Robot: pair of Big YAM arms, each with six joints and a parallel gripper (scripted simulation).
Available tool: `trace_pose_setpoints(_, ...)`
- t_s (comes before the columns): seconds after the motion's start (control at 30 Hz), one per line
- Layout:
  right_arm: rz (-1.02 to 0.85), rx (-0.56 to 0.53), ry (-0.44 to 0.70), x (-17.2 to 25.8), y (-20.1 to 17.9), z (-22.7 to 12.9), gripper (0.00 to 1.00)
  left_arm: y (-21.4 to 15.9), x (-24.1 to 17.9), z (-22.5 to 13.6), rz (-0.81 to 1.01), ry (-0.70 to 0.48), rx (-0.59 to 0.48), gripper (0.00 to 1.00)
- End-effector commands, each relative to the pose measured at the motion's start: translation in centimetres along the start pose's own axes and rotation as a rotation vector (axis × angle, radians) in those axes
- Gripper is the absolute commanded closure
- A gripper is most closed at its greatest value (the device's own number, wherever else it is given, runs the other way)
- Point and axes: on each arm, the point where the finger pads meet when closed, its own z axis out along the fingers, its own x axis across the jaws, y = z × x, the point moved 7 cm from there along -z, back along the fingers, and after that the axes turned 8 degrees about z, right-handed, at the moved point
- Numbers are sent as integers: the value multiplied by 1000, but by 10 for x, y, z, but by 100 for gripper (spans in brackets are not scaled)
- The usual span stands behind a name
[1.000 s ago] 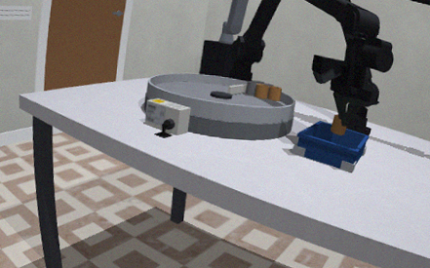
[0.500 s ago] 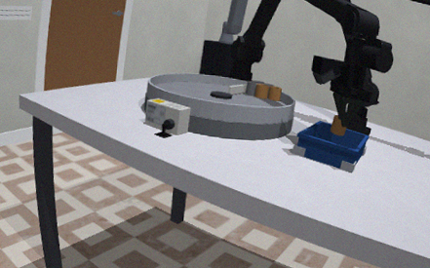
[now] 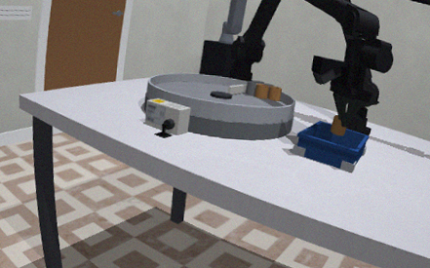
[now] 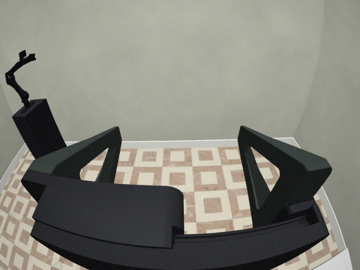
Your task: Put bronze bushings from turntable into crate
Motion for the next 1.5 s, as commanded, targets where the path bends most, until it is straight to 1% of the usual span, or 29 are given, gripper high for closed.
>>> trace_pose_setpoints(0.0,-5,9,41,3,-6,-19,100,11,4,-6,-16,11,-41,0)
trace_pose_setpoints(0.63,-5,8,39,2,-6,-18,100,11,4,-6,-16,11,-41,0)
trace_pose_setpoints(0.77,-5,7,33,2,-6,-9,100,11,4,-6,-16,11,-41,0)
trace_pose_setpoints(0.93,-5,1,10,2,-5,11,100,11,4,-6,-16,11,-41,0)
trace_pose_setpoints(1.0,-5,1,10,2,-5,11,100,11,4,-6,-16,11,-41,0)
trace_pose_setpoints(1.03,-5,6,32,9,-7,3,100,11,4,-6,-16,11,-41,0)
trace_pose_setpoints(1.1,-5,1,10,2,-5,15,100,11,4,-6,-16,11,-41,0)
trace_pose_setpoints(1.47,-5,1,11,3,-4,34,100,11,4,-6,-16,11,-41,0)
